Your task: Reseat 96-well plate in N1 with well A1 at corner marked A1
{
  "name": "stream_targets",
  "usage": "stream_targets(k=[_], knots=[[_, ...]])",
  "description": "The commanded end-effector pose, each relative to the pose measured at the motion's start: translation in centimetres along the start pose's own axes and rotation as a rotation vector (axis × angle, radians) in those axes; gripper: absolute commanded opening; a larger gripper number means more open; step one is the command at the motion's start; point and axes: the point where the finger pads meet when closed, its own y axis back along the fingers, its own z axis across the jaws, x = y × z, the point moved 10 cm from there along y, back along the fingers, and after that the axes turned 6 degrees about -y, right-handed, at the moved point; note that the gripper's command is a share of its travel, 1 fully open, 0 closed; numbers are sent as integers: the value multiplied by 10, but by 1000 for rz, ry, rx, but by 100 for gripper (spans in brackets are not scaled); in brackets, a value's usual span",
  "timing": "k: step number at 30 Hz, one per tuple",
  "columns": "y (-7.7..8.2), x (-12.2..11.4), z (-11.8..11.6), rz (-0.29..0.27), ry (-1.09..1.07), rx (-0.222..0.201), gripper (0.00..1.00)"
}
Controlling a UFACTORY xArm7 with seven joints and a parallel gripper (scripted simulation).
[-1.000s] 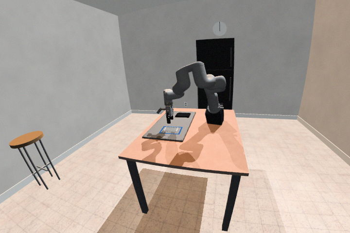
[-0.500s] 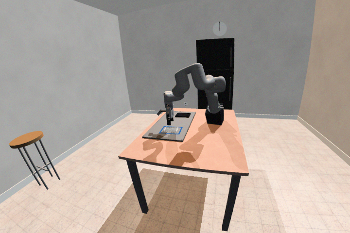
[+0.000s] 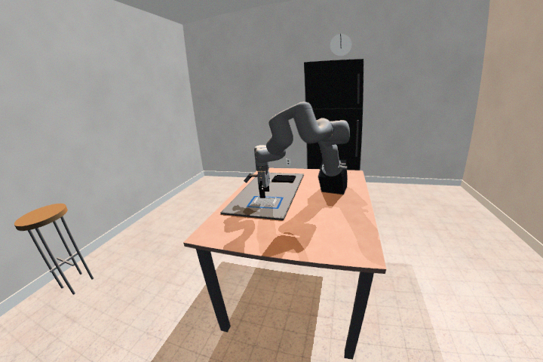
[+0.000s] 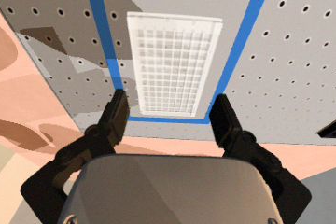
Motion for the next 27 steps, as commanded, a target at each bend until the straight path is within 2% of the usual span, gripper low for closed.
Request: stream_targets(k=[1,11,27], knots=[[-8,1,0,3,-1,1,100],[-21,1,0,3,-1,1,100],[-21,1,0,3,-1,1,100]])
